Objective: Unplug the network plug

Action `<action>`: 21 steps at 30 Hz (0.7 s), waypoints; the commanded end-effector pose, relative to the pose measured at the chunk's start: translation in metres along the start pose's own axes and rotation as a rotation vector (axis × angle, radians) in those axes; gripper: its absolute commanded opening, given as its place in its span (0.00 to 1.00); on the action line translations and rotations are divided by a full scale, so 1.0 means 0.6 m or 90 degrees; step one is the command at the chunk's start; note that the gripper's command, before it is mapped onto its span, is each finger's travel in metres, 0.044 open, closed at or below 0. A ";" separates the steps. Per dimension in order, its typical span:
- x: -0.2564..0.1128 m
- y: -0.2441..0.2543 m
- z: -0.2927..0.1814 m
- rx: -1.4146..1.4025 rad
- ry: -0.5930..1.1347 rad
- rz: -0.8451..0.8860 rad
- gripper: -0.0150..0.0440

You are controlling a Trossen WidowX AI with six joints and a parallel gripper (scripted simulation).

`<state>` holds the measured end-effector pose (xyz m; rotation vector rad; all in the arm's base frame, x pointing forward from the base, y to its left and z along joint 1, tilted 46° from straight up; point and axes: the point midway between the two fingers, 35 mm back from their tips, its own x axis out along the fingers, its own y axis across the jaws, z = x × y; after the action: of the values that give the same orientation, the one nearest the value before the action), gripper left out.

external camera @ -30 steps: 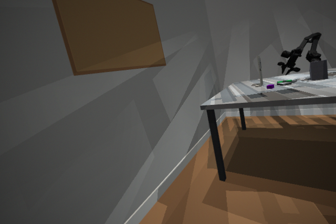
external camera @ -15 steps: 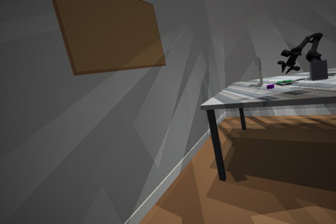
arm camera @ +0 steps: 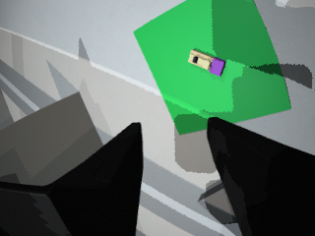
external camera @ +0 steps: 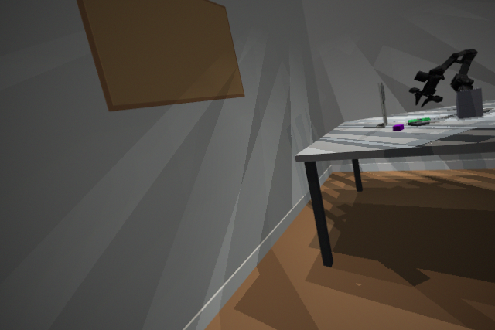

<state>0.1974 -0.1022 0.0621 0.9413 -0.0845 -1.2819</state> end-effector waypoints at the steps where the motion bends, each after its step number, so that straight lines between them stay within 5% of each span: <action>1: -0.007 0.007 0.004 0.008 -0.002 0.006 0.52; 21: -0.034 0.020 0.017 0.004 -0.009 0.021 0.52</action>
<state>0.1941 -0.0926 0.0793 0.9262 -0.0997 -1.2662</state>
